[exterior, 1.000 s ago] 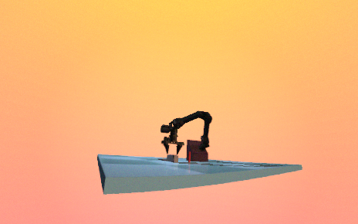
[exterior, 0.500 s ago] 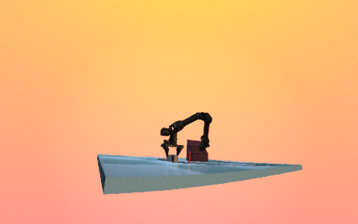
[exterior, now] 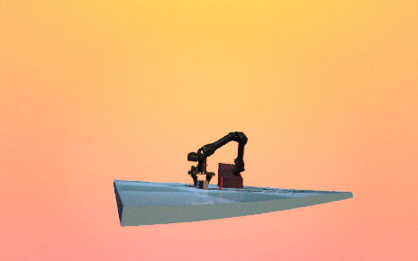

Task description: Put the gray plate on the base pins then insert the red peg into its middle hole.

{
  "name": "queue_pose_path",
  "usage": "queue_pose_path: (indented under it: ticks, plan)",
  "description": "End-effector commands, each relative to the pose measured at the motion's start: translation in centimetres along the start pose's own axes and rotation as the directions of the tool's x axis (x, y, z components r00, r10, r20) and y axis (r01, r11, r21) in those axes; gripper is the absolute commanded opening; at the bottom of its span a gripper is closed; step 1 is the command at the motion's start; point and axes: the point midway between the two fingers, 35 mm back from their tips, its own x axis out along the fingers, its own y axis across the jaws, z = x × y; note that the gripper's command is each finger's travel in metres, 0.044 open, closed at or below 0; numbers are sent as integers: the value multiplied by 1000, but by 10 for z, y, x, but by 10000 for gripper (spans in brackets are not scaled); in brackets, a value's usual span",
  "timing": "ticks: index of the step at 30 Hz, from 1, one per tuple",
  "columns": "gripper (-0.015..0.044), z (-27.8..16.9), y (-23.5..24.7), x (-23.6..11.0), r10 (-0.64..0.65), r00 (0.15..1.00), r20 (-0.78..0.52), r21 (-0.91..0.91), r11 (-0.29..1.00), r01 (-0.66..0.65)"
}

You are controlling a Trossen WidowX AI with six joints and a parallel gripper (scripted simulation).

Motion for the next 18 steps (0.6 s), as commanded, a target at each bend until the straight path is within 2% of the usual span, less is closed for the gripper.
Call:
queue_pose_path:
  ticks: [1,6,13,18]
  plan:
    - [309,1,-2,1,-2,1000,-5,11,1000,2]
    - [177,1,-2,1,-2,1000,-5,11,1000,2]
    - [131,1,-2,1,-2,1000,-5,11,1000,2]
    - [0,2,0,-6,-2,1000,-2,11,1000,2]
